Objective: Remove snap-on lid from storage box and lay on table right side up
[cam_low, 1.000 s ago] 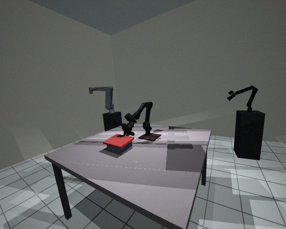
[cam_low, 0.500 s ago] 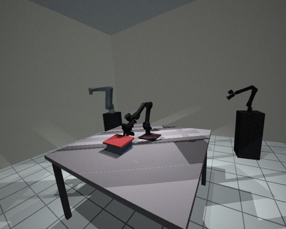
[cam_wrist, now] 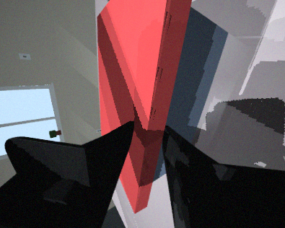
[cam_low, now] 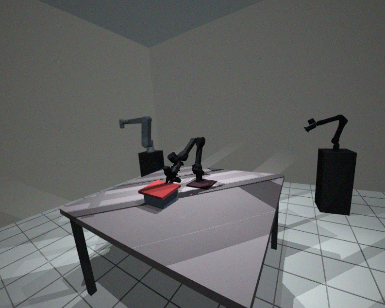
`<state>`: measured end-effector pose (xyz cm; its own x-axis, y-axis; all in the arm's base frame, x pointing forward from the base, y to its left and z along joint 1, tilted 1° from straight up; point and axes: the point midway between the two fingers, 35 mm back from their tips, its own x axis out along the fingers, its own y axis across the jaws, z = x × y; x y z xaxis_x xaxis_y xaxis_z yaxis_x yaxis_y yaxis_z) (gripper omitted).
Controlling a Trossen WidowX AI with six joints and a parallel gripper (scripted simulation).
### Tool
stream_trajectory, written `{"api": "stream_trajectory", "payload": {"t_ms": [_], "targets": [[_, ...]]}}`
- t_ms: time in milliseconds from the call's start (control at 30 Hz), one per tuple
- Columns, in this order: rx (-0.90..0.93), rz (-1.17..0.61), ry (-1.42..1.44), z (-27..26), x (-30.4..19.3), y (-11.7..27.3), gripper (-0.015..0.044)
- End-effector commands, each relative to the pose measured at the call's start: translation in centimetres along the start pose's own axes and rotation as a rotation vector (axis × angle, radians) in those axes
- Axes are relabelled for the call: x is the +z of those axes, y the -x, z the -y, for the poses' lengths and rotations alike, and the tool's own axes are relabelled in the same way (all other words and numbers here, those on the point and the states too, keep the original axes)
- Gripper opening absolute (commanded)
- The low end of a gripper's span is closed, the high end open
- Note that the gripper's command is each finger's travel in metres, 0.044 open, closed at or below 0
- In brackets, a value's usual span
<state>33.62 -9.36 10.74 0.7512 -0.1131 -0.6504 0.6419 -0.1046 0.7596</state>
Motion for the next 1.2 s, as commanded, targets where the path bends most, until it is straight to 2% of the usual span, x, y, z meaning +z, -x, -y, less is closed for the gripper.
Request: {"api": "stream_trajectory", "payload": {"t_ms": [0,1167], "targets": [[0.004,0.007,-0.003,-0.2,0.0,0.1,0.0000],[0.005,0.009,-0.003,-4.3,0.0,2.4,0.0000]]}}
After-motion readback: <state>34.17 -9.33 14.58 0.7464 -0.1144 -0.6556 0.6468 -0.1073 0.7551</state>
